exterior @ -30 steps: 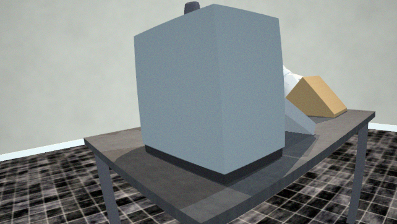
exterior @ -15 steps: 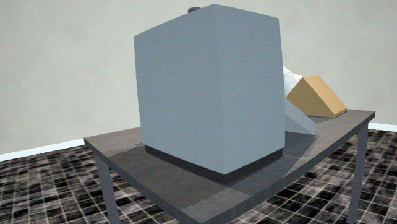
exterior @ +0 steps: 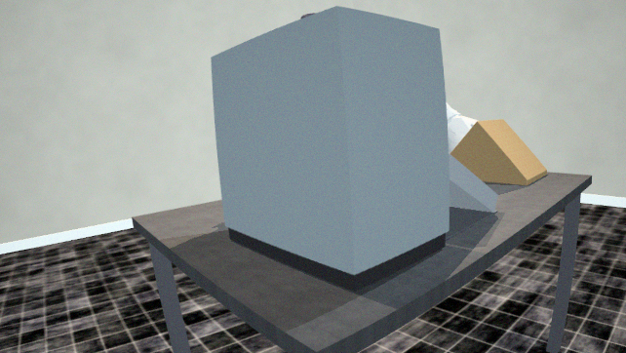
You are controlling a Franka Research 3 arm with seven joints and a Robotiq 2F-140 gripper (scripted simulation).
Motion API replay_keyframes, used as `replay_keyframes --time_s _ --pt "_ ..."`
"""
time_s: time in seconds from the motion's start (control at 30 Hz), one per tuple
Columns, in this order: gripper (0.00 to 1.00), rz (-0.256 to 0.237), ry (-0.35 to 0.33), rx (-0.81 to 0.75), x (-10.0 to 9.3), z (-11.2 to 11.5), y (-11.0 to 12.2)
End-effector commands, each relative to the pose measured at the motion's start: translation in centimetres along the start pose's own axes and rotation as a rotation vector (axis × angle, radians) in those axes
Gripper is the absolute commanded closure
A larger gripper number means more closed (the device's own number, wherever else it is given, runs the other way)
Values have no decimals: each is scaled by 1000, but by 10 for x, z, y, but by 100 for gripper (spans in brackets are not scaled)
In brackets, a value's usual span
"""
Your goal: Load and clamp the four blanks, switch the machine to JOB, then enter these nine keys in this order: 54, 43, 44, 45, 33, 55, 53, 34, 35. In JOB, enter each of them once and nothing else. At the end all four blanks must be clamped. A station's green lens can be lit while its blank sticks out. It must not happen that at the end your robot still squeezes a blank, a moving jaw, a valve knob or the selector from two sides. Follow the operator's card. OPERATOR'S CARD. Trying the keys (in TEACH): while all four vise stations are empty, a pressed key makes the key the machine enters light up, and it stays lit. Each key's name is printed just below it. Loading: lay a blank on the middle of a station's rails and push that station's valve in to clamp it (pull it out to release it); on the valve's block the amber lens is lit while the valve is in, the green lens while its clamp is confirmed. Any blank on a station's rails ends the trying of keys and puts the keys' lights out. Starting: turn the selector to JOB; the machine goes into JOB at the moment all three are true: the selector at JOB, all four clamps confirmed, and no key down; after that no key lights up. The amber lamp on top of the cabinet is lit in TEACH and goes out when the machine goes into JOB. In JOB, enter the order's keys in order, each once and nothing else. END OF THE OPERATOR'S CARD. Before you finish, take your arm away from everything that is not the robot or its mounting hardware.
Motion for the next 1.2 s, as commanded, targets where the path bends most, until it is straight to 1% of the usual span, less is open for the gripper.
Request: replay_keyframes --time_s 0.0,0.27,0.33,0.37,0.93,1.17 --pt "60 -7 -14 -279 2 4 0" --pt "60 -11 -26 -498 2 3 0" --pt "60 -11 -26 -498 2 3 0" --pt "60 -15 -29 -566 2 3 0" --pt "60 -15 -29 -566 2 3 0" --pt "60 -14 -29 -567 10 3 0"
Point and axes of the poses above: the point where the finger pads meet when closed, its own x axis out along the fingers, its own y axis across the jaws, z = x × y, the point moved 6 cm from there along -x, back along the fingers, and after that the axes turned 2 degrees about -x, right-handed, at the moved point
